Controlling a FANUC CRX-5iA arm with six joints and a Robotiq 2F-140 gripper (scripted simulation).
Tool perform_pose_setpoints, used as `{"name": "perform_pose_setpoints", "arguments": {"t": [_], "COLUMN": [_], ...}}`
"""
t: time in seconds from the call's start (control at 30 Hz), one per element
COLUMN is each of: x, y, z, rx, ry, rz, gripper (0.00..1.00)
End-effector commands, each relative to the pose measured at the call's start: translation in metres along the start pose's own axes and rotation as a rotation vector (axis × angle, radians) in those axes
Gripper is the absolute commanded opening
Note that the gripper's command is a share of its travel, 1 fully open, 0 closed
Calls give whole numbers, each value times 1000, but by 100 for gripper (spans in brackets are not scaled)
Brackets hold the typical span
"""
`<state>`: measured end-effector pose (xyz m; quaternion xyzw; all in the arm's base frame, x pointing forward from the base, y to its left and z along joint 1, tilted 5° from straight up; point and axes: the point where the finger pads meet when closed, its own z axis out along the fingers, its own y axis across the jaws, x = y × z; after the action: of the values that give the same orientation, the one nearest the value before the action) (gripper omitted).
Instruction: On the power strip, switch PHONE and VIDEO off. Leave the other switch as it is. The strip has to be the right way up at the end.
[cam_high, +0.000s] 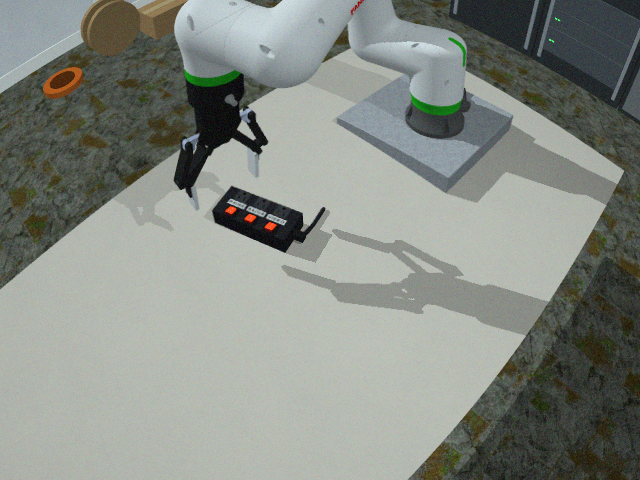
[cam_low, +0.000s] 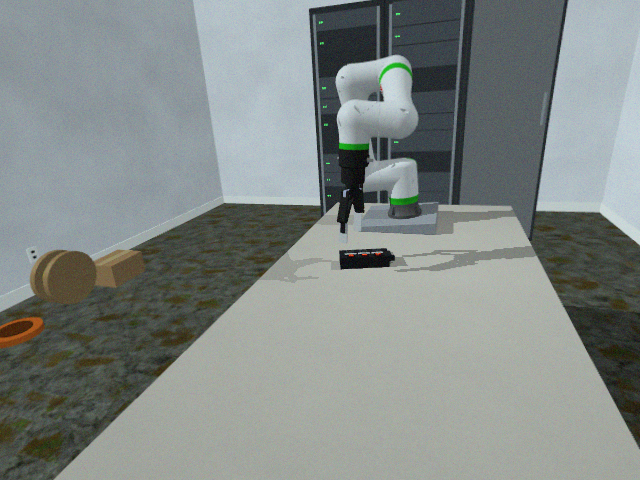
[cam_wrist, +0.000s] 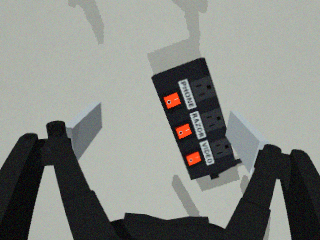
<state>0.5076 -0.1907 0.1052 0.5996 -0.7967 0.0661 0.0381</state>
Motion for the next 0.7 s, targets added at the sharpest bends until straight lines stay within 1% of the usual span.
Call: {"name": "perform_pose_setpoints", "arguments": {"t": [0.0, 0.13, 0.67], "x": [0, 0, 0], "y": [-1, -1, -1], "z": [1, 1, 1], "rx": [-17, -26, -26], "ry": [-41, -64, -64], "rz": [-276, -432, -432], "gripper": [0, 0, 0]}}
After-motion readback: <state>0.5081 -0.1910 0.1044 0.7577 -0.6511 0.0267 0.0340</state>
